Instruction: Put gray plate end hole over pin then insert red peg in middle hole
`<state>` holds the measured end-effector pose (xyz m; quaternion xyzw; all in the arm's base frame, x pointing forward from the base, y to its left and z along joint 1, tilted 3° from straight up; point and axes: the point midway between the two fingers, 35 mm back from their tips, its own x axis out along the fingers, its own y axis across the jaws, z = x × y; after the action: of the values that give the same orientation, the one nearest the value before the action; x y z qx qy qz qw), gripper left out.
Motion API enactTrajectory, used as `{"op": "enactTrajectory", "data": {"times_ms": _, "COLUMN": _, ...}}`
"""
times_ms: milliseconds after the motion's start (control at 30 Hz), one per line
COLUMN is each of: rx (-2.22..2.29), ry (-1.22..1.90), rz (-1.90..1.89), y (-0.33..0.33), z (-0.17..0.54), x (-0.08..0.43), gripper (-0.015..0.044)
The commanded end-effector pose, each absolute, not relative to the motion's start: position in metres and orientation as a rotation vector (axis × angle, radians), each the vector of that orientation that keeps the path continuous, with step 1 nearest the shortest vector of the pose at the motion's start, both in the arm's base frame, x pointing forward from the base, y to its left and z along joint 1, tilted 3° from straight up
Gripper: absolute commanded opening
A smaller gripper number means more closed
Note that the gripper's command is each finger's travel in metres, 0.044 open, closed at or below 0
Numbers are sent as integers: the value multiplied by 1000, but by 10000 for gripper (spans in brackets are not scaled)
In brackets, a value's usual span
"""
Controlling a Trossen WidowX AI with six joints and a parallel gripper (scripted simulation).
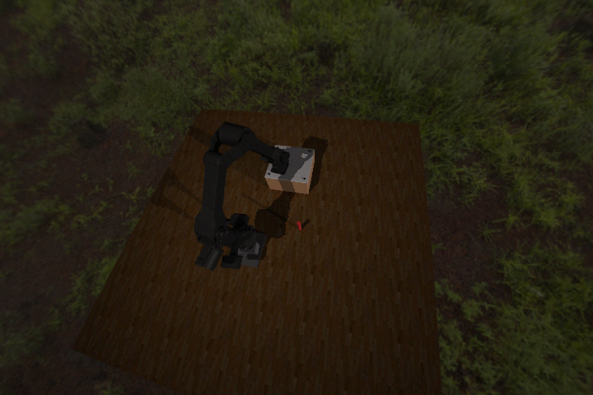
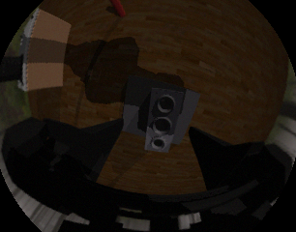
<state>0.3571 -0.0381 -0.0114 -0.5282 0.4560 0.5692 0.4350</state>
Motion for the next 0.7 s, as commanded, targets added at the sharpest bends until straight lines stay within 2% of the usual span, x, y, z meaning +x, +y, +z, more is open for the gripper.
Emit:
{"op": "enactTrajectory", "data": {"times_ms": 0, "rx": -1345, "ry": 1113, "rz": 1382, "y": -39, "z": 51, "x": 364, "gripper": 440}}
{"op": "enactTrajectory", "data": {"times_ms": 333, "rx": -1336, "ry": 1120, "rz": 1373, "y": -38, "z": 62, "x": 365, "gripper": 440}}
{"op": "enactTrajectory", "data": {"times_ms": 667, "rx": -783, "ry": 1433, "rz": 828, "y": 28, "z": 67, "x": 339, "gripper": 440}}
